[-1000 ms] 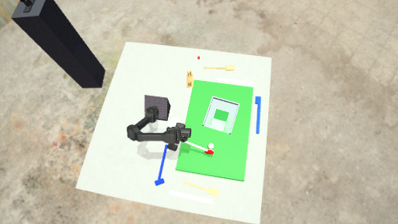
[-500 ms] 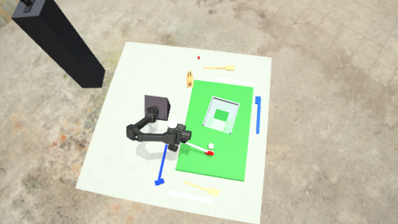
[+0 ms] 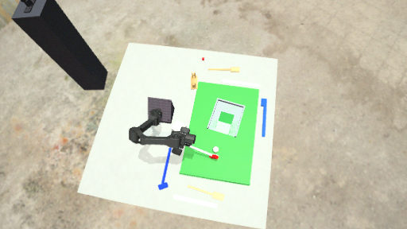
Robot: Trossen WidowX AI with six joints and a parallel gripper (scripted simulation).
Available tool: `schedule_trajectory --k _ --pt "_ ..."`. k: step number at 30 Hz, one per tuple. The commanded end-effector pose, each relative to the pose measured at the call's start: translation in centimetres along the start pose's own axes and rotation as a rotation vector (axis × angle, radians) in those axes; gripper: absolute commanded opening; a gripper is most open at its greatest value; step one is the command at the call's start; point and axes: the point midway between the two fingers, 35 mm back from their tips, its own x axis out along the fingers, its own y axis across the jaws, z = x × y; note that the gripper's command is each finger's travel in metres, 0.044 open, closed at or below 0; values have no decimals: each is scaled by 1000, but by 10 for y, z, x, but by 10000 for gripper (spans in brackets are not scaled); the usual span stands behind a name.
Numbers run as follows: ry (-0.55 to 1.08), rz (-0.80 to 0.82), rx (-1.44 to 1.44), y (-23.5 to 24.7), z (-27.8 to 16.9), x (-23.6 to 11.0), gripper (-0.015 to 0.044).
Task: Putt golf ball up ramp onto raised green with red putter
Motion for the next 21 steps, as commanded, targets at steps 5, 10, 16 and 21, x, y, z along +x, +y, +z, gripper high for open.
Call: schedule_trajectory --k 5,10,16,21 --pt "-10 0 3 -18 1 1 0" --pt "-14 -4 3 -31 0 2 0" --pt "-14 -4 3 -31 0 2 0" --pt "-6 2 -7 -20 2 4 0"
